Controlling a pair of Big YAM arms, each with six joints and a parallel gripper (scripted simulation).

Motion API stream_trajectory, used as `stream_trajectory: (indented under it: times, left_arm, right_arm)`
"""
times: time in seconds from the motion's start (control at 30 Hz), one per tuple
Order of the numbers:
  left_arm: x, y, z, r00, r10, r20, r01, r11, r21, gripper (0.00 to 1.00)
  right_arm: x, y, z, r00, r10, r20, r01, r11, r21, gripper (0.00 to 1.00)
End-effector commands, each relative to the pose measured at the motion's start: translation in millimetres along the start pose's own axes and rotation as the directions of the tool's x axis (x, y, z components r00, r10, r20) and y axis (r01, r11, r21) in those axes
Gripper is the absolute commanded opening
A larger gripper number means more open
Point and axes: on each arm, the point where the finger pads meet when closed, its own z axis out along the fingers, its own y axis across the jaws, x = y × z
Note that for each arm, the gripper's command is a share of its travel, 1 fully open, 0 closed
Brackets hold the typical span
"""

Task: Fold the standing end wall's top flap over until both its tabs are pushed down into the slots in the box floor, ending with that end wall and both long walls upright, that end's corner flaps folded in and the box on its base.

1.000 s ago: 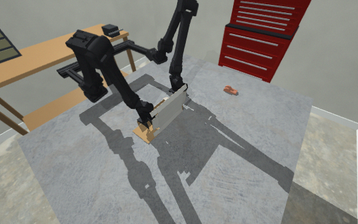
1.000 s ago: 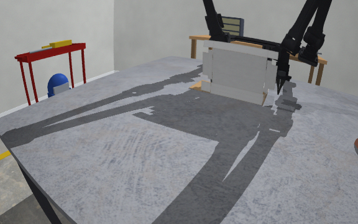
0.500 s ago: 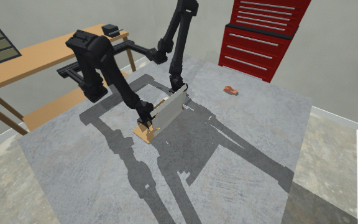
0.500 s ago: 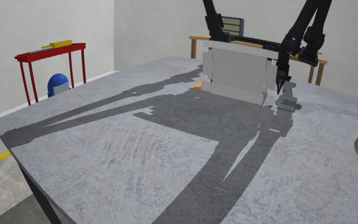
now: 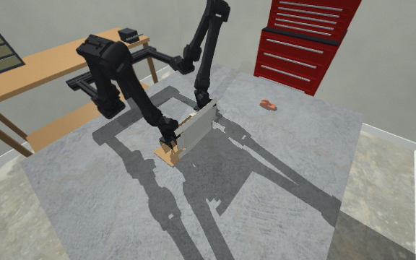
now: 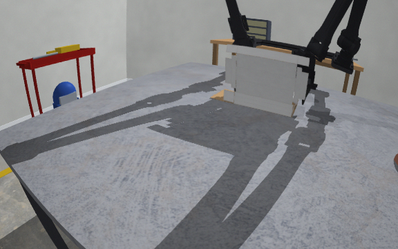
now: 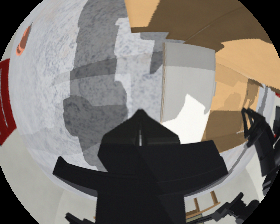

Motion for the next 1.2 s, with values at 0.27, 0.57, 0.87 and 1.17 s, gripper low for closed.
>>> stream_trajectory:
  times: [0.27, 0.57, 0.87, 1.17]
  left_arm:
    - [-2, -11, 3, 1.000, -0.009, 0.001, 0.009, 1.000, 0.002, 0.00]
    - [-2, -12, 3, 1.000, -0.009, 0.001, 0.009, 1.000, 0.002, 0.00]
    - [-4, -51, -6, 1.000, -0.009, 0.001, 0.009, 1.000, 0.002, 0.00]
    - [-13, -32, -46, 1.000, -0.009, 0.001, 0.009, 1.000, 0.002, 0.00]
  right_arm:
    - [18, -8, 18, 0.998, -0.002, -0.068, 0.004, 1.000, 0.021, 0.43]
    - [18, -8, 18, 0.998, -0.002, -0.068, 0.004, 1.000, 0.021, 0.43]
    - [18, -8, 18, 0.998, -0.002, -0.068, 0.004, 1.000, 0.021, 0.43]
    - [18, -8, 18, 0.998, -0.002, -0.068, 0.004, 1.000, 0.021, 0.43]
